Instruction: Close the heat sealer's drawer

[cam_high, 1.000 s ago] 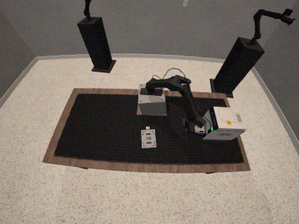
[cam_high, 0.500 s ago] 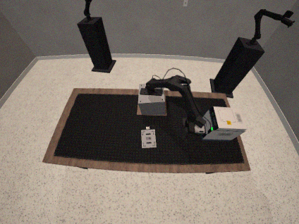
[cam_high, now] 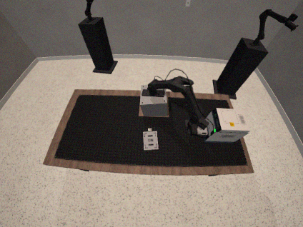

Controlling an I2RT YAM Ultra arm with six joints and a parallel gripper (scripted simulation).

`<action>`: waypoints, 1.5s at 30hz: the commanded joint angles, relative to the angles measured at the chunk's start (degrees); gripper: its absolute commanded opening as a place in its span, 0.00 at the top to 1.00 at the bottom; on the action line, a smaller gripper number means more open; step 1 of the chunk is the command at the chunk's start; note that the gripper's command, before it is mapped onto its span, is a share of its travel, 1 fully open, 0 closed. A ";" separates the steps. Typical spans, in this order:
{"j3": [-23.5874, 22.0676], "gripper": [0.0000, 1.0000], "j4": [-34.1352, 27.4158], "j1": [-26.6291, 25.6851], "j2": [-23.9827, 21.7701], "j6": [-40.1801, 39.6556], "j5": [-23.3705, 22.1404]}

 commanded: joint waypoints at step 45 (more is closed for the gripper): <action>2.24 0.55 -3.44 0.93 -4.13 0.77 0.01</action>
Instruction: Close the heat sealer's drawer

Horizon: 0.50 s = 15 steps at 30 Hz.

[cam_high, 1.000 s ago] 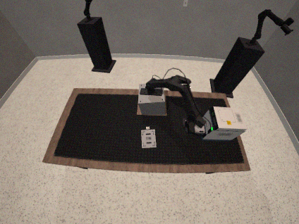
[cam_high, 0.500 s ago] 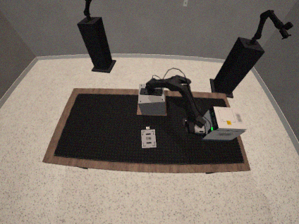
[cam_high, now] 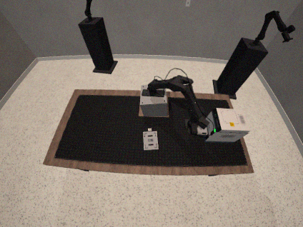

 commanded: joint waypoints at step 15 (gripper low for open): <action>3.09 0.55 -4.23 1.06 -5.29 0.85 0.00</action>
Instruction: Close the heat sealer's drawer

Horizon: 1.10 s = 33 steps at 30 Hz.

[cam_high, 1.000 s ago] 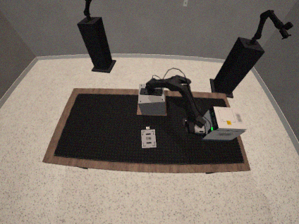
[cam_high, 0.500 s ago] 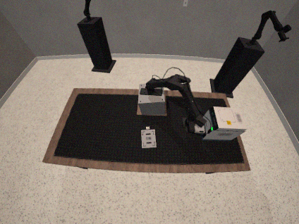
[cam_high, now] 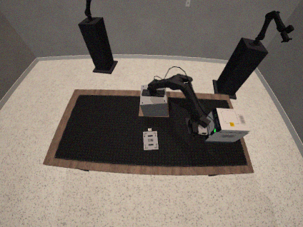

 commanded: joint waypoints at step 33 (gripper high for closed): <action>3.83 0.55 -4.47 0.95 -5.10 0.88 0.00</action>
